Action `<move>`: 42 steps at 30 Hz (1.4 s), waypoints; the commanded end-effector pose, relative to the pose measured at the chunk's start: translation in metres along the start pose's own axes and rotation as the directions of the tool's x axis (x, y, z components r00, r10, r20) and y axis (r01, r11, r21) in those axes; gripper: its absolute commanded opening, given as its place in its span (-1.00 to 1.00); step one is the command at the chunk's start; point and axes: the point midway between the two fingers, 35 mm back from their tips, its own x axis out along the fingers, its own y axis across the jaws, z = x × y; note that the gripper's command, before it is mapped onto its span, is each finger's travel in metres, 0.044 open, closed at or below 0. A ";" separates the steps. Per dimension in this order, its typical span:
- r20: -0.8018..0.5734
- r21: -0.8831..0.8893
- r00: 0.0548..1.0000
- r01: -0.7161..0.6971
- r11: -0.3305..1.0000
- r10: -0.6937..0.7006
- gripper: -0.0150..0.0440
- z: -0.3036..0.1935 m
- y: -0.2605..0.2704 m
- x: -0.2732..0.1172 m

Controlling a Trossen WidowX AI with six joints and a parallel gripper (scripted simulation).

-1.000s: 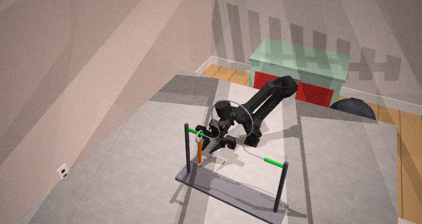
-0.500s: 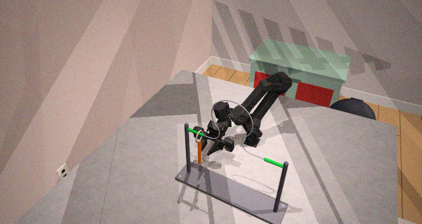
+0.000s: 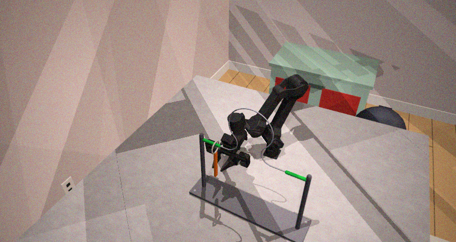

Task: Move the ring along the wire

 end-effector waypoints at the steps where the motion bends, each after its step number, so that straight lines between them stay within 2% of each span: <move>1: 0.004 0.001 1.000 0.003 1.000 -0.003 0.05 0.002 -0.002 0.007; 27: 0.010 0.003 1.000 0.003 1.000 -0.003 0.05 -0.001 0.002 0.047; 42: 0.010 0.003 1.000 0.003 1.000 -0.003 0.05 -0.001 0.002 0.048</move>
